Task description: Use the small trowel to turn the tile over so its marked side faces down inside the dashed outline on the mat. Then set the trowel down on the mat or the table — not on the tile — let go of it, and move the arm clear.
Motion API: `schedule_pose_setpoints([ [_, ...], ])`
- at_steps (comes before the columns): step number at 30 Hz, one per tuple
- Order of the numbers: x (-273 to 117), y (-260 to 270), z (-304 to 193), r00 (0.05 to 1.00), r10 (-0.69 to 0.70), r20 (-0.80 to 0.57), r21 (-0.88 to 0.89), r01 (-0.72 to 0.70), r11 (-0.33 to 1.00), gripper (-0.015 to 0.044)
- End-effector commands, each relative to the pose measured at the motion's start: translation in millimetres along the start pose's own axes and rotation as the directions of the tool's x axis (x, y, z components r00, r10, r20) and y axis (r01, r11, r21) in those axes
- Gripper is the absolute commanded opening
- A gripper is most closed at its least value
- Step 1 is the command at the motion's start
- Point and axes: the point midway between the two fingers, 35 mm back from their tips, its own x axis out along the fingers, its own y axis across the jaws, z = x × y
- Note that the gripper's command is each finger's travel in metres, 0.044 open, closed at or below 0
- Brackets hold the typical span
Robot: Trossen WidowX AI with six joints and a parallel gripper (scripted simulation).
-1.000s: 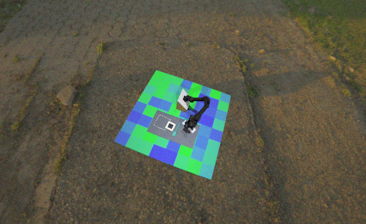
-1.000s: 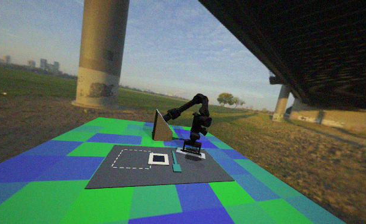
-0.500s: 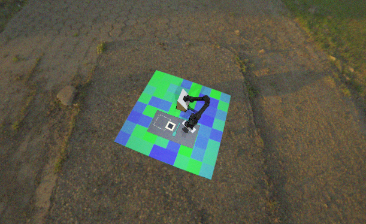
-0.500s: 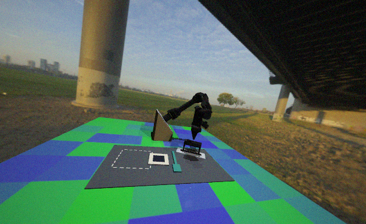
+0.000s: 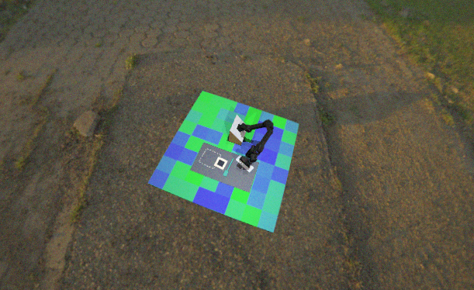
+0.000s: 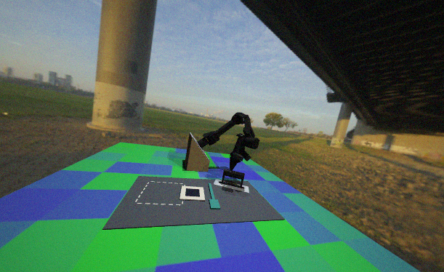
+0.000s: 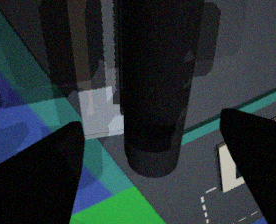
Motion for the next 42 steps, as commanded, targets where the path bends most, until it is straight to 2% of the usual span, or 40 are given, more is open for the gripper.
schedule_pose_setpoints([
  [1,6,6,-2,0.995,-0.091,-0.035,0.0,0.091,0.996,0.03],
  [10,14,18,-3,0.943,-0.33,-0.041,0.021,0.331,0.943,0.03],
  [22,7,34,0,0.793,-0.604,0.088,0.165,0.586,0.793,0.03],
  [42,23,22,4,0.783,-0.615,0.095,0.178,0.595,0.784,0.03],
])
